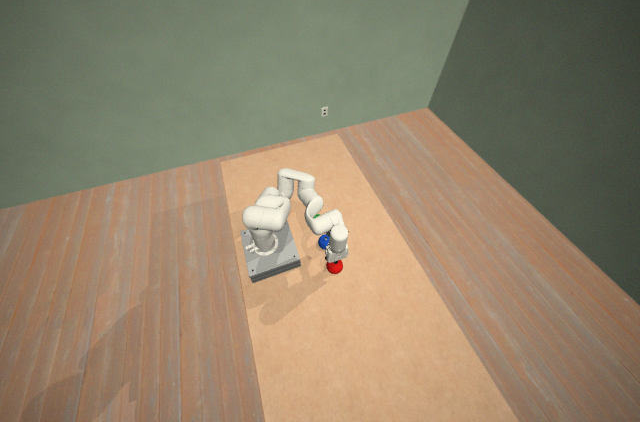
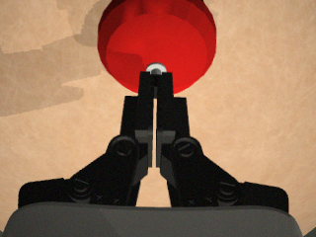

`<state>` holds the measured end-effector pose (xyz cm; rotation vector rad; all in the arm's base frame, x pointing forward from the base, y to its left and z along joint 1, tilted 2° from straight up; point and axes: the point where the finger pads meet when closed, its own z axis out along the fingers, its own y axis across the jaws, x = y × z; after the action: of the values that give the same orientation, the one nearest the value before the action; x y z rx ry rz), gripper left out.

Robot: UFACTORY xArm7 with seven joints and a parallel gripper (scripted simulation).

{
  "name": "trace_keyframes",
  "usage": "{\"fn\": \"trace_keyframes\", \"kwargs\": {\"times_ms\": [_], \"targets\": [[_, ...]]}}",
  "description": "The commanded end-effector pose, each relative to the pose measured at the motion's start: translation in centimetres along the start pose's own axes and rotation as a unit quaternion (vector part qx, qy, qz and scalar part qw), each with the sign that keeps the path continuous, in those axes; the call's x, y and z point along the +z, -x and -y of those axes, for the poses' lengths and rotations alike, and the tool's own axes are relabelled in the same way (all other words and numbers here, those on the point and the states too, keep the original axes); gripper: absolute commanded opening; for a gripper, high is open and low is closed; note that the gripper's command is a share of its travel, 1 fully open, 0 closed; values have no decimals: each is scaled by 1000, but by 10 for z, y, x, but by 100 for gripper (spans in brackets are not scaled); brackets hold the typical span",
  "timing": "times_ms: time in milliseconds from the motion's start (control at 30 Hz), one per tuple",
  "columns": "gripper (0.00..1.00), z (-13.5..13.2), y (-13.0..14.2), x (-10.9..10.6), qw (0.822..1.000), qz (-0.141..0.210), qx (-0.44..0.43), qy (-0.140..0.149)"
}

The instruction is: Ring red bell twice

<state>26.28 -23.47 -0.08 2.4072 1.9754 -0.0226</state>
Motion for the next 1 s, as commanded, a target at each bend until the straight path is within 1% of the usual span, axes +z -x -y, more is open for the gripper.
{"fn": "trace_keyframes", "kwargs": {"times_ms": [0,467,967], "targets": [[0,-1,0,-1,1000,1,0,1],[0,-1,0,-7,1000,1,0,1],[0,-1,0,-8,1000,1,0,1]]}}
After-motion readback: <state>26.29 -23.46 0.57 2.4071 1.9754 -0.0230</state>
